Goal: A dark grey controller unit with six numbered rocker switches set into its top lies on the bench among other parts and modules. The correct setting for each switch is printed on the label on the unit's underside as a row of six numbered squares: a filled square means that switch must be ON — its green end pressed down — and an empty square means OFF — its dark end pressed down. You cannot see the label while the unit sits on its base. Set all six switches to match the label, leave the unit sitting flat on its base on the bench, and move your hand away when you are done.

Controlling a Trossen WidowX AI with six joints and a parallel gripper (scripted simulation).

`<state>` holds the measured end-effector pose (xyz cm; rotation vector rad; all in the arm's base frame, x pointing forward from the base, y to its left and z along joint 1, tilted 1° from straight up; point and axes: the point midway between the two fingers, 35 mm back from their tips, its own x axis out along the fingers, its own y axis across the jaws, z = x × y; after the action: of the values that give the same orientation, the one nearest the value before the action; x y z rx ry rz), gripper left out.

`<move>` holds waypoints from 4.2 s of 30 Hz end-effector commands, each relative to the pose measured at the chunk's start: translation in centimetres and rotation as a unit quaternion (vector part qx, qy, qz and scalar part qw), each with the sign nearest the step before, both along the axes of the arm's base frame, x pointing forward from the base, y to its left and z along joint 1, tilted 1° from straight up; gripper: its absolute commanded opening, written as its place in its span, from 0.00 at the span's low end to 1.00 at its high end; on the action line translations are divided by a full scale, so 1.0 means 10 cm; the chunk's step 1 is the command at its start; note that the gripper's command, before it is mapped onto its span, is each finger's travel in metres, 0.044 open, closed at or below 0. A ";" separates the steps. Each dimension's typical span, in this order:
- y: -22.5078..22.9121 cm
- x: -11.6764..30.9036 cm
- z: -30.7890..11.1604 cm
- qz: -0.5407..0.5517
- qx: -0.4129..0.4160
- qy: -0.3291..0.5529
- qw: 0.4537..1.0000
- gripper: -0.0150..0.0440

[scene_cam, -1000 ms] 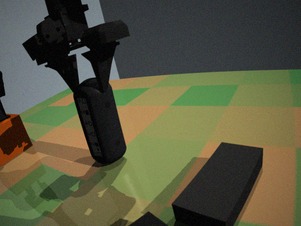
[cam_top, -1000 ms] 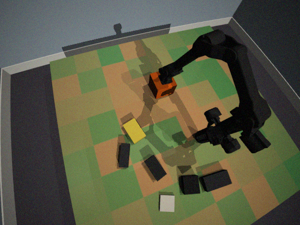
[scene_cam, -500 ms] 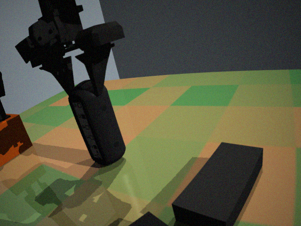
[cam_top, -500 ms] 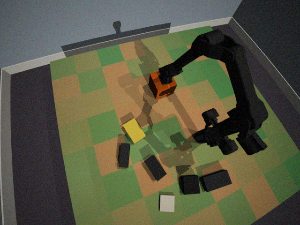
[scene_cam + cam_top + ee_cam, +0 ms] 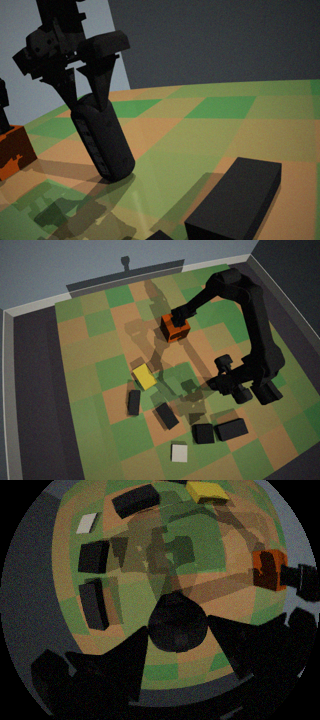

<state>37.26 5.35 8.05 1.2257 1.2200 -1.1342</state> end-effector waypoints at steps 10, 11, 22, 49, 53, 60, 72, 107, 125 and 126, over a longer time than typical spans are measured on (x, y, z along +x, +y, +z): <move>-0.12 -0.01 -0.07 0.002 -0.005 0.004 1.000 0.83; -0.13 -0.01 -0.07 0.002 -0.005 0.004 1.000 0.83; -0.21 0.00 -0.09 0.002 -0.005 0.004 1.000 0.83; -0.42 0.01 -0.17 0.002 -0.007 0.004 1.000 0.83; -0.44 0.01 -0.18 0.002 -0.007 0.004 1.000 0.83; -0.49 0.01 -0.21 0.002 -0.007 0.004 1.000 0.83; -0.58 0.02 -0.25 0.002 -0.007 0.004 1.000 0.83; -0.80 0.03 -0.40 0.002 -0.009 0.004 1.000 0.83; -0.90 0.04 -0.50 0.002 -0.009 0.004 1.000 0.83; -0.91 0.04 -0.51 0.002 -0.009 0.004 1.000 0.83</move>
<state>37.99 -4.25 3.85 1.2191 1.1809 -1.1497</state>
